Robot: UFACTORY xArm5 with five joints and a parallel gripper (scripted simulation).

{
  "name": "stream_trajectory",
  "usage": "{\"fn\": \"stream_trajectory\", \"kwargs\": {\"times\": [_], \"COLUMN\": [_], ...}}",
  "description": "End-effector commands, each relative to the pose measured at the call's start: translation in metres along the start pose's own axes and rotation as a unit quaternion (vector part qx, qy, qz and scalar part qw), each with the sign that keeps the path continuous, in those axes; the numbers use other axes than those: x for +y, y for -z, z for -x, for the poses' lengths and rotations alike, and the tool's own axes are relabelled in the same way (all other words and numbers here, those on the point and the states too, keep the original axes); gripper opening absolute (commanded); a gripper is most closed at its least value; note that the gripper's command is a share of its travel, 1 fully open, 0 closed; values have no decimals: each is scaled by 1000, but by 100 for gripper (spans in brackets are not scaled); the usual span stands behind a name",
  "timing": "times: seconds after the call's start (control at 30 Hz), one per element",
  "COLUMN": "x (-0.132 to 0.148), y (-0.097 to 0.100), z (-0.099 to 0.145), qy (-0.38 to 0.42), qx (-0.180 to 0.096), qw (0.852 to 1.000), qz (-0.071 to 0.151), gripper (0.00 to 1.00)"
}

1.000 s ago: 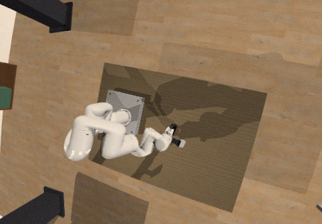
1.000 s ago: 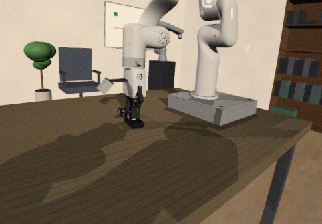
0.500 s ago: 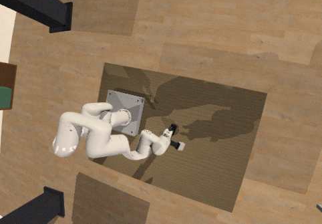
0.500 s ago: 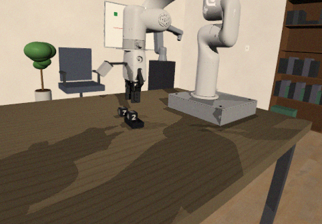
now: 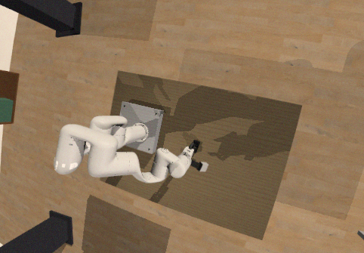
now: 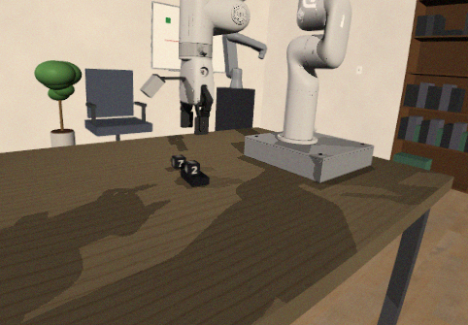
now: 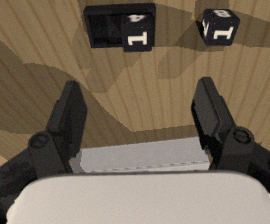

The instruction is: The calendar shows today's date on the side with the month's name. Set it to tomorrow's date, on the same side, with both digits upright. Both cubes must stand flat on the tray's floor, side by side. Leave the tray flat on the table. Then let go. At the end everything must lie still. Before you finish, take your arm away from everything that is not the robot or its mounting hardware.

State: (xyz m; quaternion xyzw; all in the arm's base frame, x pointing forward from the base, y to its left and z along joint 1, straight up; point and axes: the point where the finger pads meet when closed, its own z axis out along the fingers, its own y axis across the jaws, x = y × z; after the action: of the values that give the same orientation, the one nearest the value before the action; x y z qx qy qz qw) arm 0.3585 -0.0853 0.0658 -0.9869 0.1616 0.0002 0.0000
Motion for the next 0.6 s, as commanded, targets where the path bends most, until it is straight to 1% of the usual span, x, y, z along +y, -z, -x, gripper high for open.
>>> {"fn": "stream_trajectory", "kwargs": {"times": [0.0, 0.57], "x": [0, 1], "y": [2, 2], "z": [-1, -1], "qy": [0, -7], "qx": [2, 2], "qw": [1000, 1000], "qz": [0, 0], "gripper": [100, 100]}}
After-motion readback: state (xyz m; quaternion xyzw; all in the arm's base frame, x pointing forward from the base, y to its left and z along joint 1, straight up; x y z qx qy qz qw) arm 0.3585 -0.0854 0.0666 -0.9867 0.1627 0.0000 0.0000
